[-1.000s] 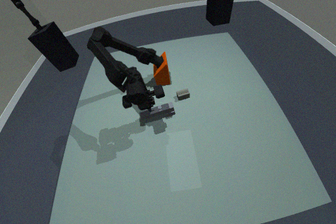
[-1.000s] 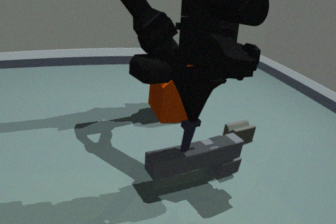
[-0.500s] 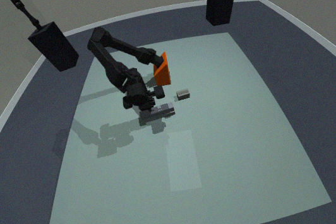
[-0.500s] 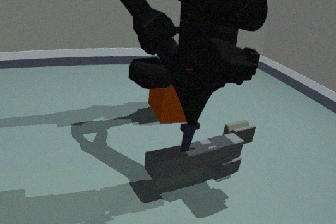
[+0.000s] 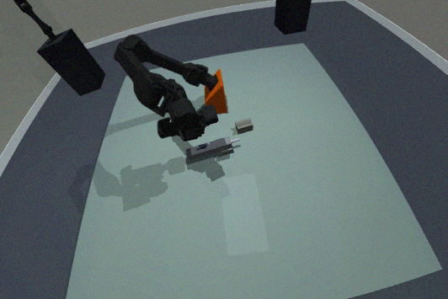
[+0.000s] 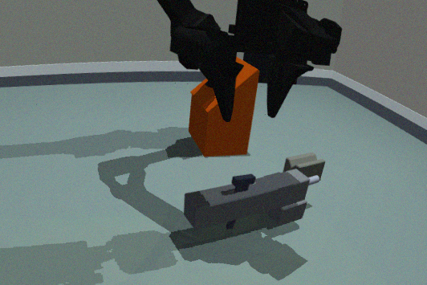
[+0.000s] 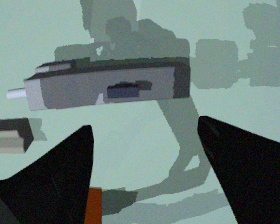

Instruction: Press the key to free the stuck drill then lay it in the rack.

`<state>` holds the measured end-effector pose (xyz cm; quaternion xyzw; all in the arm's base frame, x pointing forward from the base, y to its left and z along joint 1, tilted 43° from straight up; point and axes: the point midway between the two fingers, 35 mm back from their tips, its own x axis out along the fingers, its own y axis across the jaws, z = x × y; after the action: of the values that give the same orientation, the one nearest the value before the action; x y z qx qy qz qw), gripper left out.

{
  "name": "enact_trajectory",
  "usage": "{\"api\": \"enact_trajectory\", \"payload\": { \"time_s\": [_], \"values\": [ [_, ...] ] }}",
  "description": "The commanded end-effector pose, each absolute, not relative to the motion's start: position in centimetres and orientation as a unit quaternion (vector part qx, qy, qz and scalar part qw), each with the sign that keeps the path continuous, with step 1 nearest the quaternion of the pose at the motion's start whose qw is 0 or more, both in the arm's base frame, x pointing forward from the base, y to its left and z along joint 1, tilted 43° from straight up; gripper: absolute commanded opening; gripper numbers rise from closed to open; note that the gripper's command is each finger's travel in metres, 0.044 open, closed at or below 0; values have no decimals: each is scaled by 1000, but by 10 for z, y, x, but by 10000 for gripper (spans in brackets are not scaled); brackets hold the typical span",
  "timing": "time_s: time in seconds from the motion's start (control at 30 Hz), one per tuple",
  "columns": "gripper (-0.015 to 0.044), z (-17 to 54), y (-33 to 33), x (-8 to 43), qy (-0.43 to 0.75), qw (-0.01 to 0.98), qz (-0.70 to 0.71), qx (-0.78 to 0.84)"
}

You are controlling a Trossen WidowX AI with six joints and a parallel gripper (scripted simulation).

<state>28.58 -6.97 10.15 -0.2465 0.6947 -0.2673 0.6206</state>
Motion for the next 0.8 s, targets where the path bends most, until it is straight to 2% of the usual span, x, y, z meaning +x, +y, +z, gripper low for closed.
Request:
{"api": "enact_trajectory", "payload": {
  "time_s": [0.0, 0.07, 0.27, 0.37, 0.57, 0.77],
  "values": [
    [394, 92, -68, 287, 705, 610, -242, -269],
    [440, 68, -61, 290, 728, 577, -167, -330],
    [440, -11, -37, 286, 745, 432, 86, -500],
    [440, -36, -29, 281, 732, 377, 165, -543],
    [440, -78, -18, 267, 687, 270, 300, -605],
    [440, -80, -18, 267, 685, 265, 305, -607]
  ]
}}
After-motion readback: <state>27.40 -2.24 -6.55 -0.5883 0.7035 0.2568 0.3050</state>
